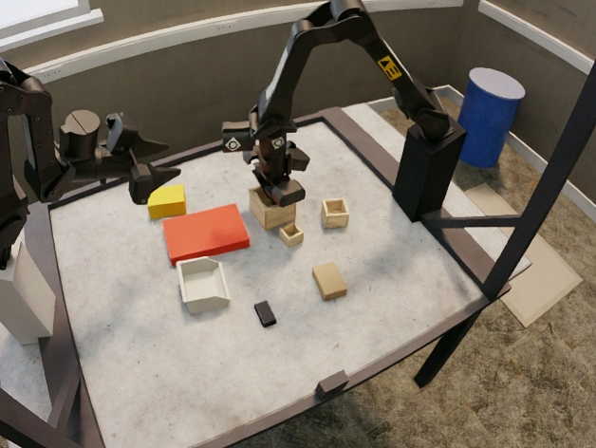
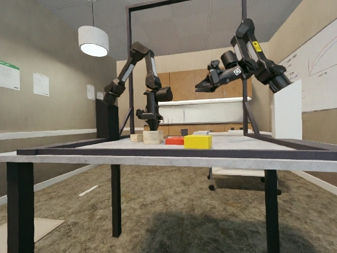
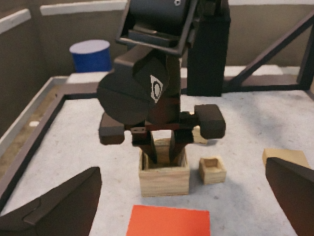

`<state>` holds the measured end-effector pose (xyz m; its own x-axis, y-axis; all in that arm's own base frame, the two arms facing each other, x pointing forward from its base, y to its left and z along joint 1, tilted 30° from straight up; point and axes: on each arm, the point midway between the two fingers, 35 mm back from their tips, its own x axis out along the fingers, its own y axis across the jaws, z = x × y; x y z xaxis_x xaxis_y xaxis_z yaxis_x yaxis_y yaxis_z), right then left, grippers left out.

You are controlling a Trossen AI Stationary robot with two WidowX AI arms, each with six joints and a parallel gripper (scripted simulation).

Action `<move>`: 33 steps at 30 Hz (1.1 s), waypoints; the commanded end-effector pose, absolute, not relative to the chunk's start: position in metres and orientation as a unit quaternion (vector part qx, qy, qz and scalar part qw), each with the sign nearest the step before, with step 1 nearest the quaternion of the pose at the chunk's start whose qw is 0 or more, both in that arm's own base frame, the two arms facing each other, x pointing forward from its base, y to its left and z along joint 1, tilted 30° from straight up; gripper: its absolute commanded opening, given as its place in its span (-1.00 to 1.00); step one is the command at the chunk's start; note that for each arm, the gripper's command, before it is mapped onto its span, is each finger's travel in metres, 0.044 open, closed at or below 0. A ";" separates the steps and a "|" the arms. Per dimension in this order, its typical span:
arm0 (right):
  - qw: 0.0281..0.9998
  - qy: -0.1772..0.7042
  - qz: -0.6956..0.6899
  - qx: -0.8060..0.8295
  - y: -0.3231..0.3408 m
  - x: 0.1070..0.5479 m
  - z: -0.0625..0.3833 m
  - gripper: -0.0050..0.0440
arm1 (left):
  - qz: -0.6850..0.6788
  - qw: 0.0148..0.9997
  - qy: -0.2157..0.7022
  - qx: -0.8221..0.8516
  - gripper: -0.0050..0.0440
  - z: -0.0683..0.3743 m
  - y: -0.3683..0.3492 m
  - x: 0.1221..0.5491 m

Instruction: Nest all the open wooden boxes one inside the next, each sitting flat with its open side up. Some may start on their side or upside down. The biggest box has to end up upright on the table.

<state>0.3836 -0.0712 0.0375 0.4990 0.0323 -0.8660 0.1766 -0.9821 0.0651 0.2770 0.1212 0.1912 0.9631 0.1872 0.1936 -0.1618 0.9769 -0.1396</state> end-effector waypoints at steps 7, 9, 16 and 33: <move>0.075 0.058 -0.488 0.867 -0.072 0.386 0.045 -0.64 | 0.089 0.989 -0.105 -0.062 0.84 0.192 0.122 0.277; 0.075 0.058 -0.488 0.867 -0.072 0.386 0.045 -0.64 | 0.089 0.989 -0.105 -0.062 0.84 0.192 0.122 0.277; 0.075 0.058 -0.488 0.867 -0.072 0.386 0.045 -0.80 | 0.089 0.989 -0.105 -0.062 0.84 0.192 0.122 0.277; 0.288 0.172 -0.451 0.827 -0.074 0.383 0.066 -0.80 | 0.089 0.989 -0.105 -0.062 0.84 0.192 0.122 0.277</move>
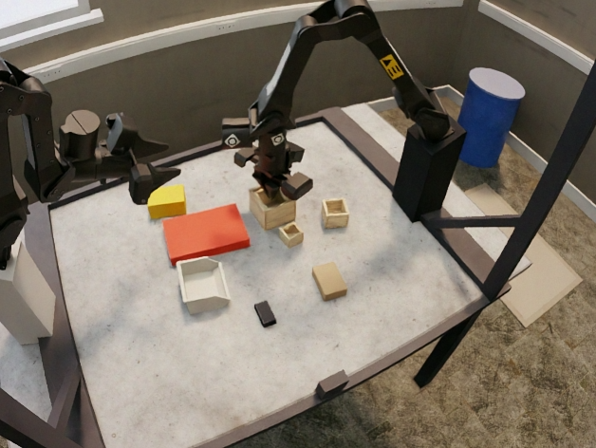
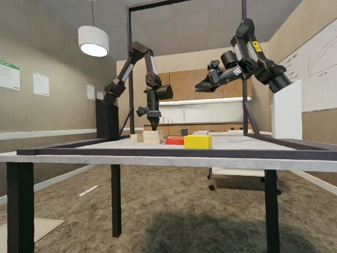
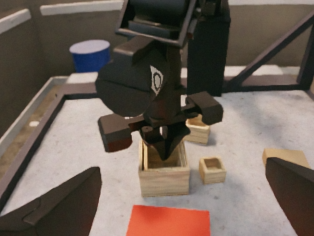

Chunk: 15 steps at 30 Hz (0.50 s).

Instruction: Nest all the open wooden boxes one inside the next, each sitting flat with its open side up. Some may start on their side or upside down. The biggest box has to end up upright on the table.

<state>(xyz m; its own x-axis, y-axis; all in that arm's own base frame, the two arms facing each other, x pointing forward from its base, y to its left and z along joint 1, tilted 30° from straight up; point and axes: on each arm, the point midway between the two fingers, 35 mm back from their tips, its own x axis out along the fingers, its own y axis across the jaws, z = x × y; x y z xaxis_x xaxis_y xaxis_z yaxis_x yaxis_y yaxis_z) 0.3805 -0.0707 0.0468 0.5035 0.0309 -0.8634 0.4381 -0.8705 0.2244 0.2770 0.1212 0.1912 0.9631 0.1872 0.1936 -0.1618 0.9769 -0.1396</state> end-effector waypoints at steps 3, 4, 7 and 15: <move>0.344 0.202 -0.438 0.806 -0.075 0.381 0.070 -0.81 | 0.089 0.989 -0.105 -0.062 0.84 0.192 0.122 0.277; 0.362 0.212 -0.433 0.798 -0.075 0.380 0.071 -0.81 | 0.089 0.989 -0.105 -0.062 0.84 0.192 0.122 0.277; 0.416 0.241 -0.417 0.771 -0.075 0.378 0.074 -0.82 | 0.089 0.989 -0.105 -0.062 0.84 0.192 0.122 0.277; 0.538 0.307 -0.372 0.692 -0.075 0.374 0.082 -1.00 | 0.089 0.989 -0.105 -0.062 0.84 0.192 0.122 0.277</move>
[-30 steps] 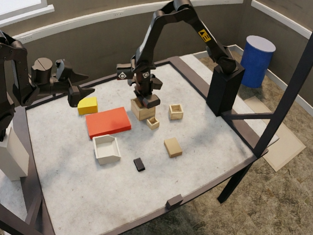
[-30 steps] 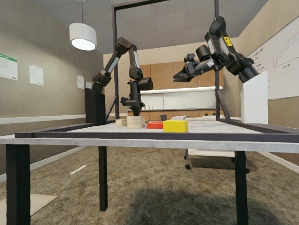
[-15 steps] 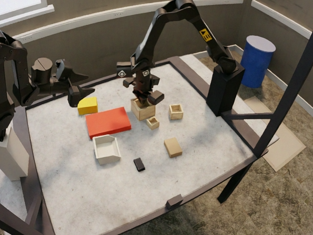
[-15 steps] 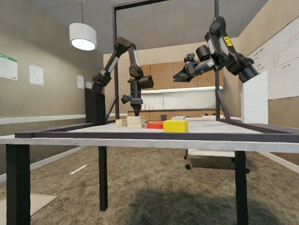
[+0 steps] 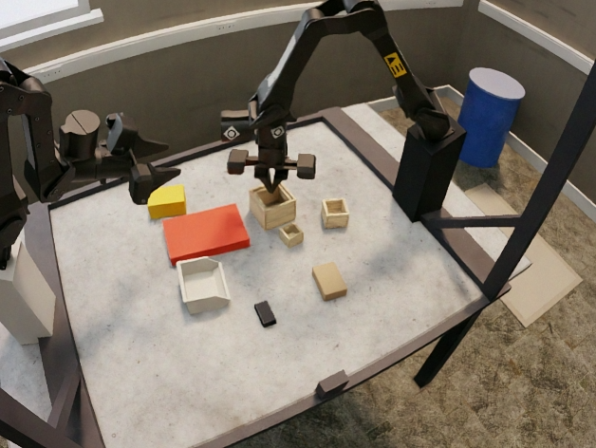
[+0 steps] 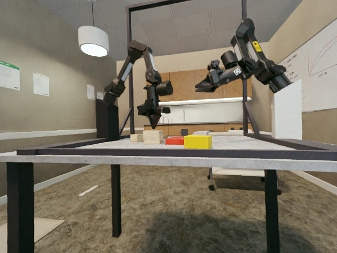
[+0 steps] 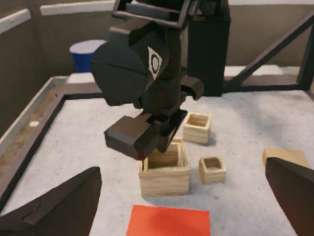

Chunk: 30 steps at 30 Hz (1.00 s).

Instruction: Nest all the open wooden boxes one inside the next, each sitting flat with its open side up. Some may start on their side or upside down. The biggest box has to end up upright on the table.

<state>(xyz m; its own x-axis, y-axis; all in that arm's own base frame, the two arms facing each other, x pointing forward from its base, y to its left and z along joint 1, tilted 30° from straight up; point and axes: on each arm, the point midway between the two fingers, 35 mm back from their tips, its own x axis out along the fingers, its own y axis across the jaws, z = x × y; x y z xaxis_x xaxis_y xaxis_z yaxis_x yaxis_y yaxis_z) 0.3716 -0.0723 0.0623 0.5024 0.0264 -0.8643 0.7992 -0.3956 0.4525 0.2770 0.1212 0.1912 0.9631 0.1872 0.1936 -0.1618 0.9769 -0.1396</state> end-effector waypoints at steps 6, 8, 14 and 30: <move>0.627 0.354 -0.327 0.612 -0.076 0.370 0.089 -1.00 | 0.089 0.989 -0.105 -0.062 0.84 0.192 0.122 0.277; 0.654 0.368 -0.310 0.583 -0.076 0.369 0.091 -1.00 | 0.089 0.989 -0.105 -0.062 0.84 0.192 0.122 0.277; 0.719 0.403 -0.264 0.501 -0.076 0.365 0.096 -1.00 | 0.089 0.989 -0.105 -0.062 0.84 0.192 0.122 0.277; 0.846 0.468 -0.113 0.229 -0.076 0.355 0.111 -1.00 | 0.089 0.989 -0.105 -0.062 0.84 0.192 0.122 0.277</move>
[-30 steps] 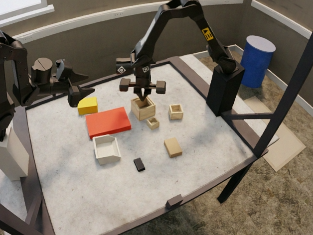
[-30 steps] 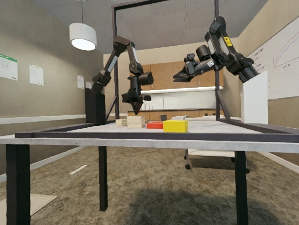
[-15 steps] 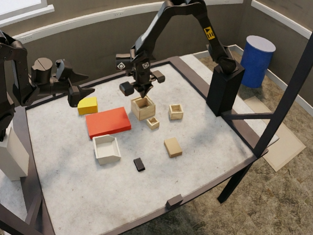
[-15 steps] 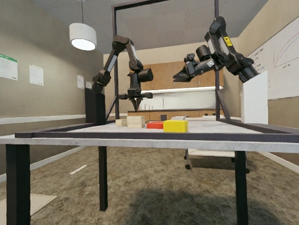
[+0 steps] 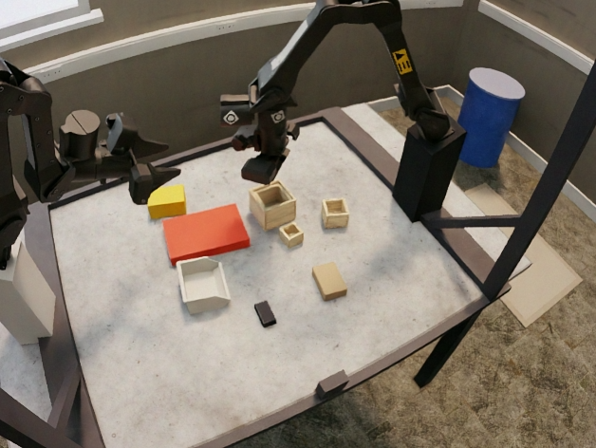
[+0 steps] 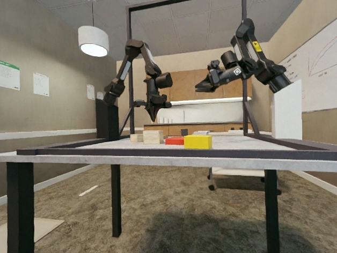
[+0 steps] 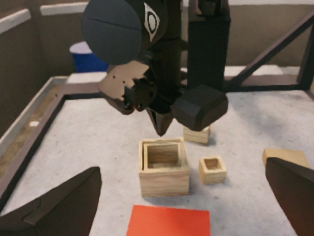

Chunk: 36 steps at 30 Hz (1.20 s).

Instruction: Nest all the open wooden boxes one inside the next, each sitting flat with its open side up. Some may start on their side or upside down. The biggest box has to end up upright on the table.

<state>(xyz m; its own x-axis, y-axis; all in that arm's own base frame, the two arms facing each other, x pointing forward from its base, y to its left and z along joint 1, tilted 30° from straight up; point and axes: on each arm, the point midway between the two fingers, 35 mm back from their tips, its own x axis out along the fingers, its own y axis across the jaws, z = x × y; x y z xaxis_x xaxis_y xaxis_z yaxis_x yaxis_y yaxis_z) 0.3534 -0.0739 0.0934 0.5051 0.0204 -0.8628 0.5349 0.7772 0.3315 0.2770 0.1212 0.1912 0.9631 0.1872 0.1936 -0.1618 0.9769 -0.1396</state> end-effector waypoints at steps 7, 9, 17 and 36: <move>0.872 0.480 -0.036 0.089 -0.076 0.349 0.119 -1.00 | 0.089 0.989 -0.105 -0.062 0.84 0.192 0.122 0.277; 0.875 0.481 -0.014 0.050 -0.076 0.348 0.121 -1.00 | 0.089 0.989 -0.105 -0.062 0.84 0.192 0.122 0.277; 0.872 0.490 0.007 0.013 -0.075 0.345 0.115 -1.00 | 0.089 0.989 -0.105 -0.062 0.84 0.192 0.122 0.277; 0.871 0.489 -0.004 0.031 -0.058 0.329 0.087 -1.00 | 0.093 0.994 0.001 -0.059 0.84 0.172 0.126 0.310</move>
<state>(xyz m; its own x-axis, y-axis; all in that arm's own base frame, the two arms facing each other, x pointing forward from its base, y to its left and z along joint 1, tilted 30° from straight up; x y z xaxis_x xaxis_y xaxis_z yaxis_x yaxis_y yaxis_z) 0.3331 -0.0624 0.0860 0.4979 0.0318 -0.8666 0.0274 0.9983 0.0523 0.3012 0.1259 0.1664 0.9821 0.1873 0.0196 -0.1828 0.9729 -0.1416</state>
